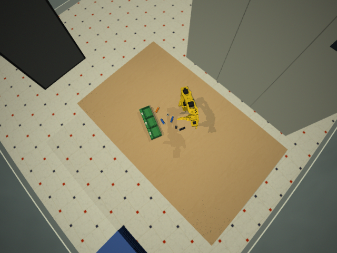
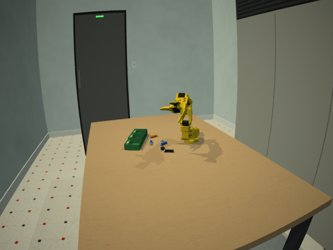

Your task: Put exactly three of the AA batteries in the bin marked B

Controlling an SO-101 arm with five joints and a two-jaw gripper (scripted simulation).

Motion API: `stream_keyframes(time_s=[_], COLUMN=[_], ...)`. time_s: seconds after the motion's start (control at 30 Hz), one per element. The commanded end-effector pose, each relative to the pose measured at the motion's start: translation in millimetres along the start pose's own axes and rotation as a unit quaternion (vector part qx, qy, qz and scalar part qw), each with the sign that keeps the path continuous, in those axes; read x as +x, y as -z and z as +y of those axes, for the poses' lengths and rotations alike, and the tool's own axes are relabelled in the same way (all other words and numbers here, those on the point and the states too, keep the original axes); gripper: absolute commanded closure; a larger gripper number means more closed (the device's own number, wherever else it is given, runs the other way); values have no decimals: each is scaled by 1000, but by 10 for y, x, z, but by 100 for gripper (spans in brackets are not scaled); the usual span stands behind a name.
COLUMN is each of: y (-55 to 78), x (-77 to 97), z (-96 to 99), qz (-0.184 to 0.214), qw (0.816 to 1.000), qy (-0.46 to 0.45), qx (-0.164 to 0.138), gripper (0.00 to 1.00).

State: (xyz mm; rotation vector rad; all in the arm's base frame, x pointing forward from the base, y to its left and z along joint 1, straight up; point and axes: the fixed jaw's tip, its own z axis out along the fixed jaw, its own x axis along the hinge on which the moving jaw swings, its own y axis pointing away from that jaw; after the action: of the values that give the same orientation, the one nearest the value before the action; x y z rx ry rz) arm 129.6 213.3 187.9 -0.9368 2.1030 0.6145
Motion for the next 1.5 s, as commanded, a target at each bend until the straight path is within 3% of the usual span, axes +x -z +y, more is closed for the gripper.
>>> stream_keyframes(time_s=[0.0,0.6,0.77,1.03,1.1,1.17,1.47], y=[8,2,-2,23,23,55,382], x=[-5,3,25,194,194,273,776], z=[1,-3,-80,-547,-547,-713,-1378], qz=[-2,1,9,62,62,83,192], qw=[1000,1000,1000,993,993,987,935], qy=[0,-1,-7,-52,-52,-72,-194], qx=[-1,0,13,90,90,117,227], gripper=[0,0,0,0,0,0,0])
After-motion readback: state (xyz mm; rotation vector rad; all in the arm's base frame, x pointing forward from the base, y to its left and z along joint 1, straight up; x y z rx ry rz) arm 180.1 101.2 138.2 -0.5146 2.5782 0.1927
